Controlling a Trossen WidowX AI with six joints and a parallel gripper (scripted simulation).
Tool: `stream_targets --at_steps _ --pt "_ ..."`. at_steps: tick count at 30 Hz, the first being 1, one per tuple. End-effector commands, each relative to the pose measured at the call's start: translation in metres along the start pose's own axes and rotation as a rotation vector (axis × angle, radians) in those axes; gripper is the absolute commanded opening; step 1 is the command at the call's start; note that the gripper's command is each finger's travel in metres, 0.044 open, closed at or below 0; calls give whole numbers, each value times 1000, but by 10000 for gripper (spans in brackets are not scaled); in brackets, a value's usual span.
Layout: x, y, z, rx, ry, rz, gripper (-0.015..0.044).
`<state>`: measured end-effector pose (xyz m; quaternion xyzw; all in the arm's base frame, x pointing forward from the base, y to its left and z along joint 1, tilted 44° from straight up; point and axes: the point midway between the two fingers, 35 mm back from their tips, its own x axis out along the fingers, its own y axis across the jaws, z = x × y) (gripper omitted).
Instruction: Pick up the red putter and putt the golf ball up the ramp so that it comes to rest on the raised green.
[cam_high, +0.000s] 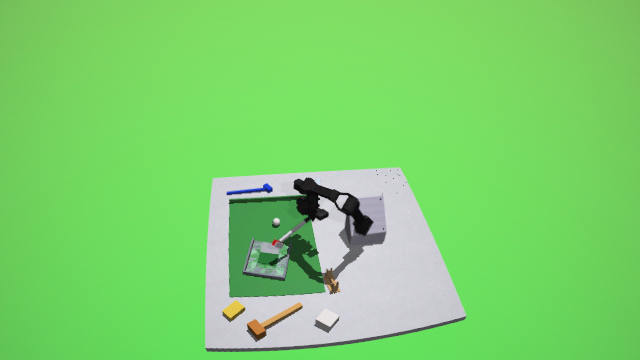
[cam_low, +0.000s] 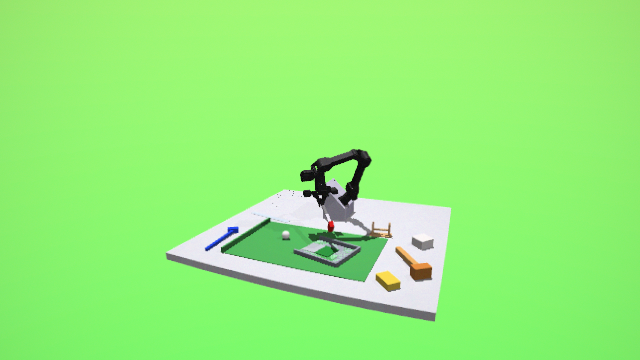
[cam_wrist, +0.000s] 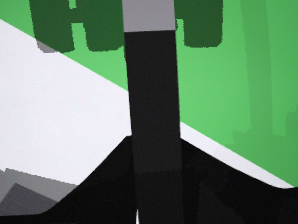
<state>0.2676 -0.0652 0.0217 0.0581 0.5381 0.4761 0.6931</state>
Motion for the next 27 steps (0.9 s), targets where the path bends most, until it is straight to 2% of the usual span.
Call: stream_targets --at_steps 1,18,27 --pt "-7 -25 -20 181 1 -29 0" --pt "-12 -89 -118 823 23 -66 0" --pt "-12 -91 -122 848 24 -67 0"
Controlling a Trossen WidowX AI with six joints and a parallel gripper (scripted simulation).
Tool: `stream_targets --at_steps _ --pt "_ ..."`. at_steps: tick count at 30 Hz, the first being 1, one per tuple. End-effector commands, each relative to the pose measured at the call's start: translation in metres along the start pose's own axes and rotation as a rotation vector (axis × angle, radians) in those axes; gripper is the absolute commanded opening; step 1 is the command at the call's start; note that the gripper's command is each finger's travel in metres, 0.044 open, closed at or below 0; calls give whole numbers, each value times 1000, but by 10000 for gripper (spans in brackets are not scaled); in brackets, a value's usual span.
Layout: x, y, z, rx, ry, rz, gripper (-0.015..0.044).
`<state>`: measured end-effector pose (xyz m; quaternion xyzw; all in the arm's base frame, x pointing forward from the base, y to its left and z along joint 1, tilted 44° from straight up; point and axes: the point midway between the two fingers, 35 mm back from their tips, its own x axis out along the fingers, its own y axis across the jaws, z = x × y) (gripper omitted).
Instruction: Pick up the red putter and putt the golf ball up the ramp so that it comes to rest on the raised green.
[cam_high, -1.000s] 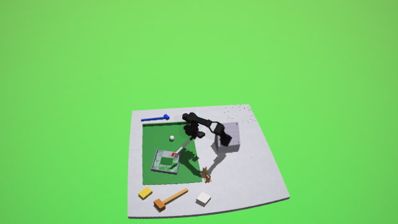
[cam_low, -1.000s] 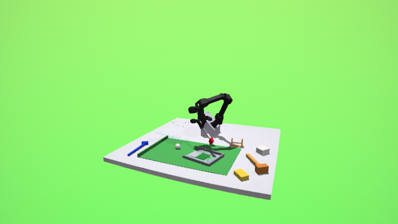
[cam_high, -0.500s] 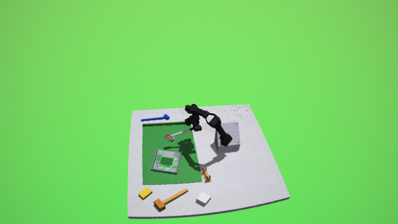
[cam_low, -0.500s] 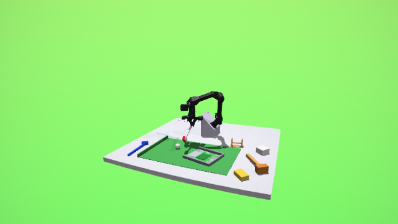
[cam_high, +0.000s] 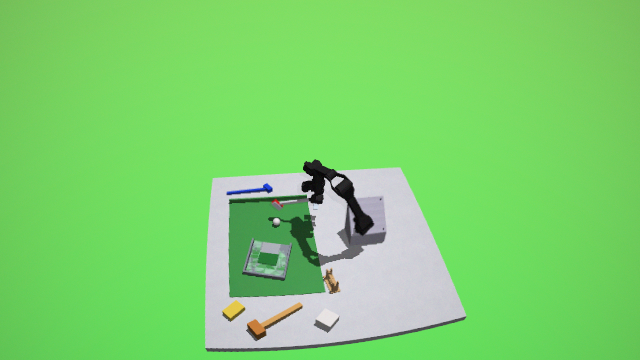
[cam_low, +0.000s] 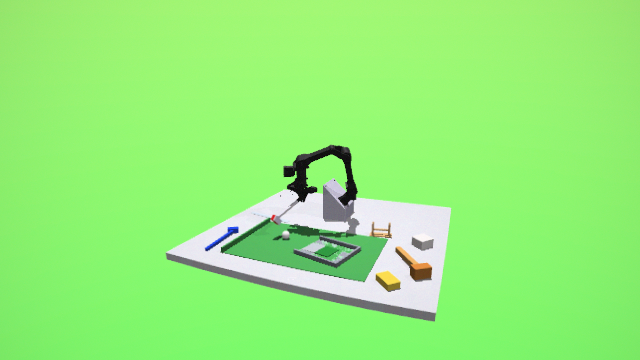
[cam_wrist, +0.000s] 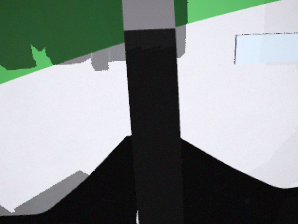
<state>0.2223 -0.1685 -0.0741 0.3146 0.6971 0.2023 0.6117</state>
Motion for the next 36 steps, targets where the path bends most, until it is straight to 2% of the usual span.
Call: stream_targets --at_steps 1,12,36 --pt "-5 -5 3 13 -16 -15 0" --pt "34 -5 4 12 -17 -14 0" --pt "65 -5 5 12 -17 -13 0"
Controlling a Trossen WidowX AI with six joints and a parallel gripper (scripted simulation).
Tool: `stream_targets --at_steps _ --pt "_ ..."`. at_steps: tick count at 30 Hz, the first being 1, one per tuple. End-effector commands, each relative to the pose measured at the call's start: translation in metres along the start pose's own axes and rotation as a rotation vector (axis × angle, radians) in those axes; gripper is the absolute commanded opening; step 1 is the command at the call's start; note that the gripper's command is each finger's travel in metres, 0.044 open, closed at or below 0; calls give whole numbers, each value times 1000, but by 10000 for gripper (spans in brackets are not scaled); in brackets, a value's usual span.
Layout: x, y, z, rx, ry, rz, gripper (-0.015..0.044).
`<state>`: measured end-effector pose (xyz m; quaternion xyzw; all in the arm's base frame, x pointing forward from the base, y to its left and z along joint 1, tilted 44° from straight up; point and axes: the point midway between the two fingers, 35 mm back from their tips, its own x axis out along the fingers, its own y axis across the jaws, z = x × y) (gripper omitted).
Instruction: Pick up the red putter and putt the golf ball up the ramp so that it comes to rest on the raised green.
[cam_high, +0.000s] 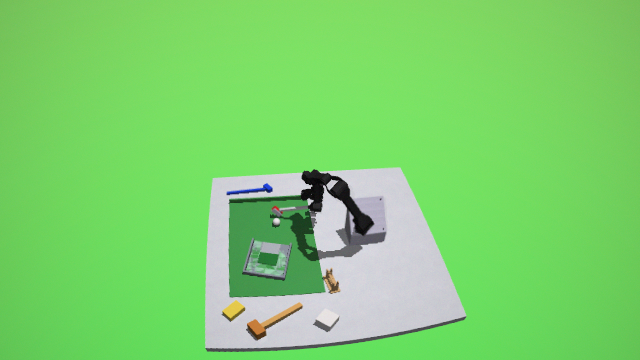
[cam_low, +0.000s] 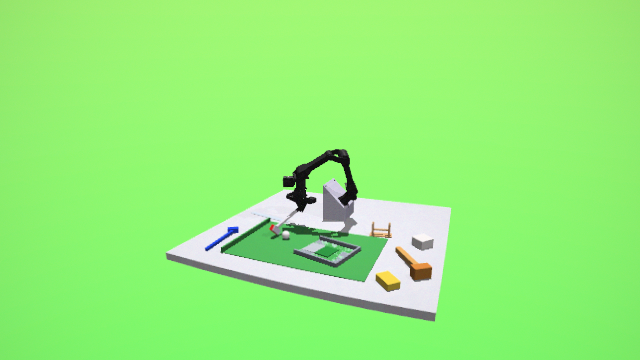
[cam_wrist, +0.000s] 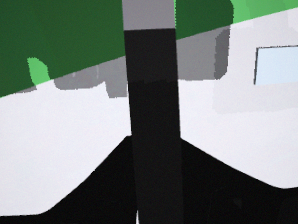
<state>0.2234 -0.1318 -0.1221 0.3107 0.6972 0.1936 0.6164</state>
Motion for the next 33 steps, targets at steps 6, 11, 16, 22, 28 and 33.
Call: stream_targets --at_steps 6,11,16,22,28,33 --pt "2 0 0 0 0 0 0" --pt "2 0 0 0 0 0 0" --pt "3 -11 0 3 -3 1 0" --pt "5 -30 -1 8 -7 3 0" --pt "5 -30 -1 8 -7 3 0" --pt "7 -28 -3 11 -3 9 0"
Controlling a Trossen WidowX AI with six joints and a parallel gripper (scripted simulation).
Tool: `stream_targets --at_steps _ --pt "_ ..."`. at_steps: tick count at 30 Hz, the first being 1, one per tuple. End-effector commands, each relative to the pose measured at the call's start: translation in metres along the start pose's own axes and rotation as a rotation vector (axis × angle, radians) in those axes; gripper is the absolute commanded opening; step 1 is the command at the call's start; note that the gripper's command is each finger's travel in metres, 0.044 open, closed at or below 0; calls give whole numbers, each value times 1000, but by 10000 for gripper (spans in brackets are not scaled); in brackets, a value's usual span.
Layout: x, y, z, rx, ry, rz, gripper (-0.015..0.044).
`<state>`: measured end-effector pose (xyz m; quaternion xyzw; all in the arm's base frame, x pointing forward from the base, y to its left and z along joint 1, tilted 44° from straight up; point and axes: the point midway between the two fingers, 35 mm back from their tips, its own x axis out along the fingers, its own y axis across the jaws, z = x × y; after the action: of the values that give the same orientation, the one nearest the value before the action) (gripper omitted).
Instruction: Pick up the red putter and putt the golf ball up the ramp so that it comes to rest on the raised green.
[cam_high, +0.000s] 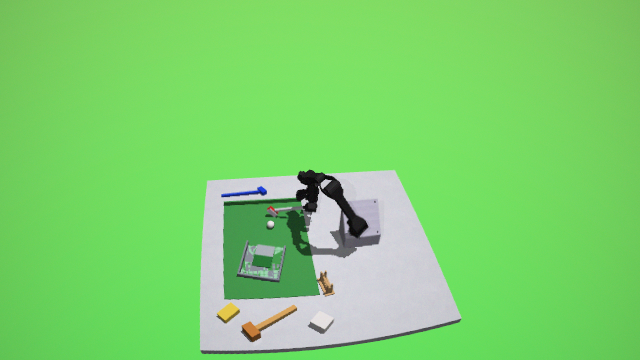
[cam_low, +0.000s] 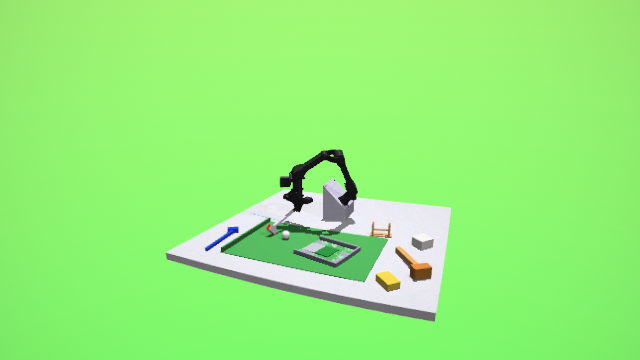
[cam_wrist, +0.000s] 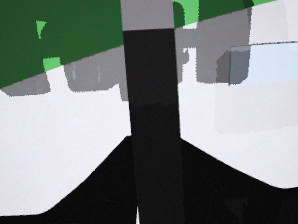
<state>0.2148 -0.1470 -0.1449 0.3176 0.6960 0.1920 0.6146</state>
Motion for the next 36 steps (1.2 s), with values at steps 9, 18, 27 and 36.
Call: stream_targets --at_steps 9,18,27,36 --pt "-5 69 9 1 -4 -6 0" --pt "0 137 2 -4 -1 5 0" --pt "-25 136 3 -3 -2 3 0" --pt "-61 136 2 -3 -1 3 0"
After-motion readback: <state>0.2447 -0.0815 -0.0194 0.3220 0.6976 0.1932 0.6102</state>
